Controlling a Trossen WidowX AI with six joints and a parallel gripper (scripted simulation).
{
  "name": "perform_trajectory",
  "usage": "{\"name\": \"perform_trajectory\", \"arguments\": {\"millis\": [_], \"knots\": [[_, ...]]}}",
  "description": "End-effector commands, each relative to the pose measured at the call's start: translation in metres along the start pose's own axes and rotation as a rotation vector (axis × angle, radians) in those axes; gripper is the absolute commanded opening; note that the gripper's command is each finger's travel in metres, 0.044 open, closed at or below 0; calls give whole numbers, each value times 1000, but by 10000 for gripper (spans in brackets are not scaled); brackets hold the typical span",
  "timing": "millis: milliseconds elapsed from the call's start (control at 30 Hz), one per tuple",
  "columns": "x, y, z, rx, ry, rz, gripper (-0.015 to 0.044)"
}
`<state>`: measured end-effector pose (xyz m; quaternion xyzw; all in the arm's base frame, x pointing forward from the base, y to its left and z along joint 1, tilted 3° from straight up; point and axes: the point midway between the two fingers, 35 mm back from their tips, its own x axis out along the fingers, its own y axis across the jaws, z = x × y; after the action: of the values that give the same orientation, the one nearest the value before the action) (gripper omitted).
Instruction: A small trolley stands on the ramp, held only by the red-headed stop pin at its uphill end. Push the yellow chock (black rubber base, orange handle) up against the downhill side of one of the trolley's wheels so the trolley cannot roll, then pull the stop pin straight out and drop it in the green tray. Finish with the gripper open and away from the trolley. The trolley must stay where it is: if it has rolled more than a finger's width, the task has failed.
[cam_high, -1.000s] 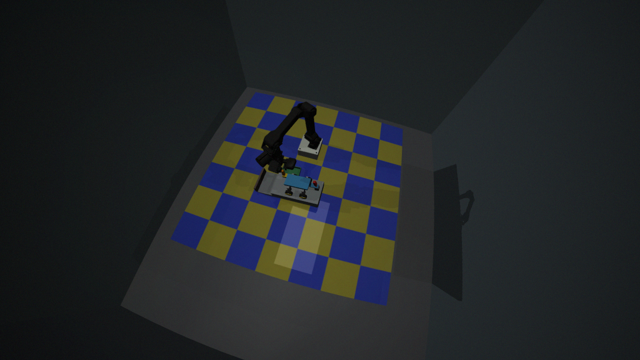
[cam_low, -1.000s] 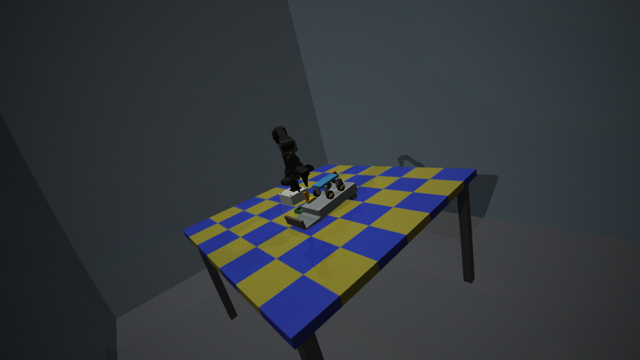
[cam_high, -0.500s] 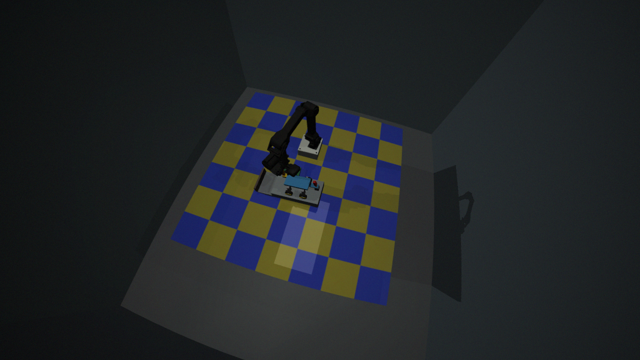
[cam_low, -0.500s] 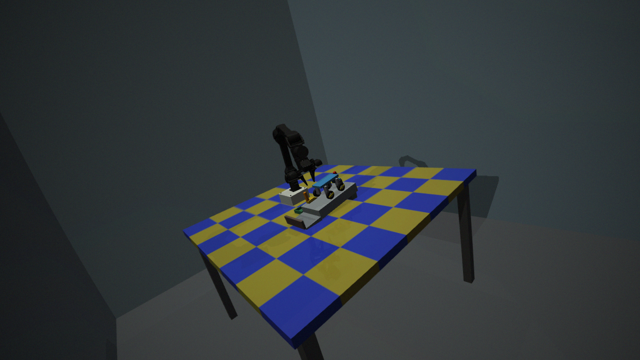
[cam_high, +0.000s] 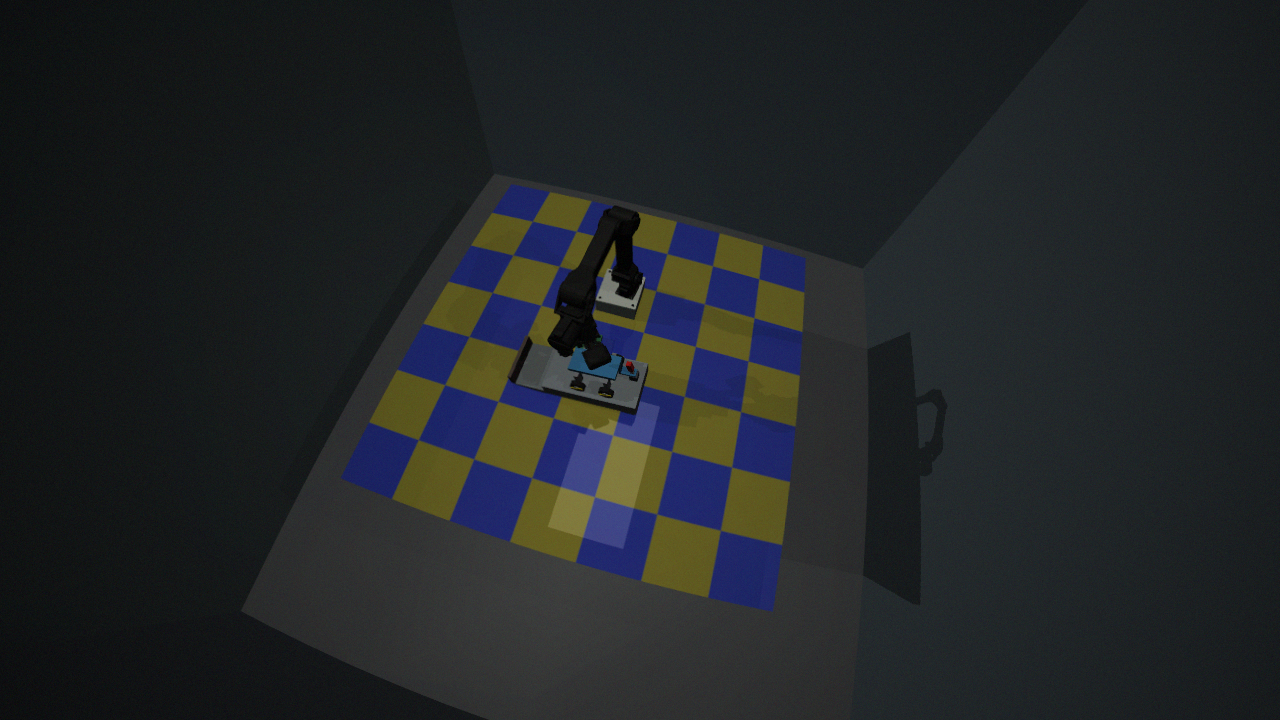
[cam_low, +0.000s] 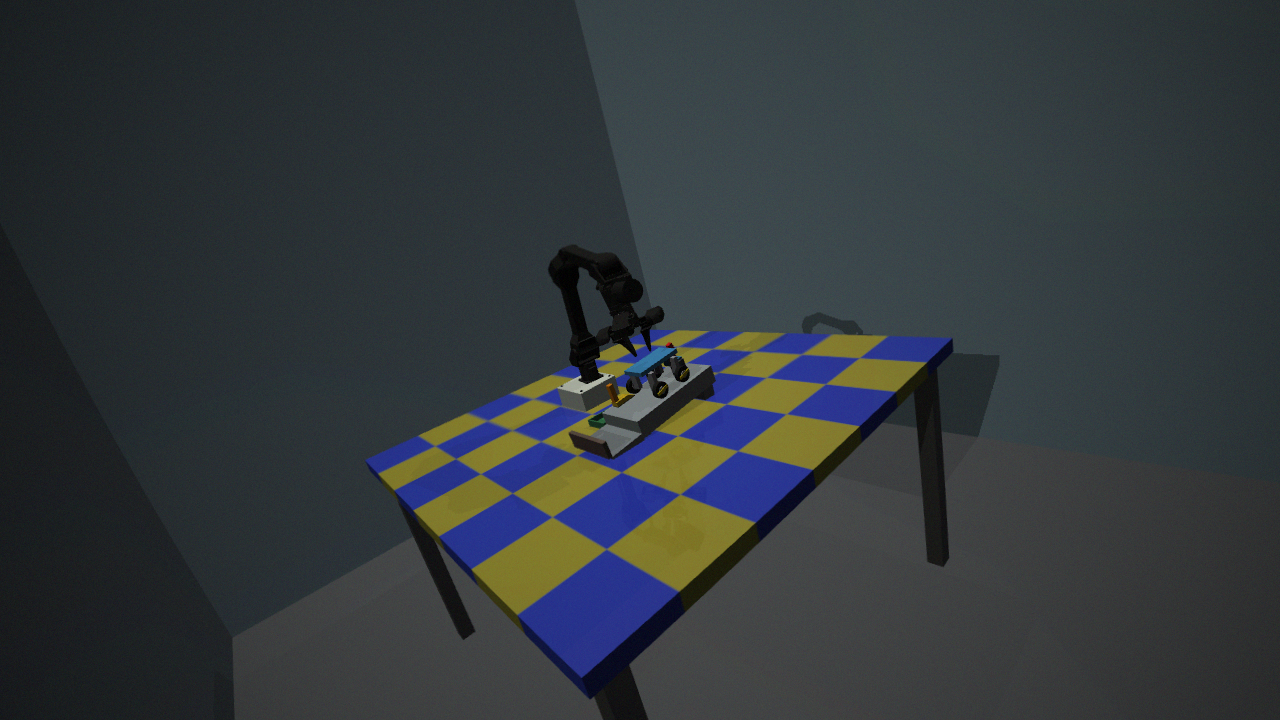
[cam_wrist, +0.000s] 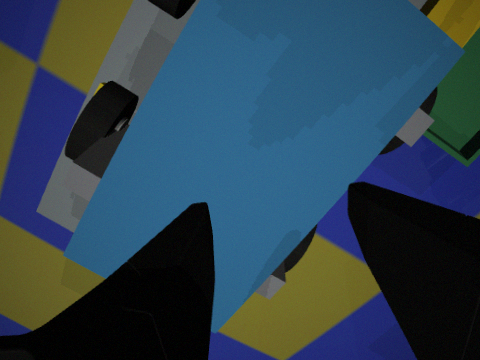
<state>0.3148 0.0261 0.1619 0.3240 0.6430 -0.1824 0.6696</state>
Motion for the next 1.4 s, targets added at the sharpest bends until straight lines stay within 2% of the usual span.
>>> {"name": "perform_trajectory", "arguments": {"millis": [0, 500, 867, 1367], "knots": [[0, 14, -15, 155, 30, 9, 190], [-1, 53, -70, 696, 134, -27, 190], [1, 54, -71, 702, 135, -28, 190], [24, 54, -74, 703, 136, -28, 190]]}}
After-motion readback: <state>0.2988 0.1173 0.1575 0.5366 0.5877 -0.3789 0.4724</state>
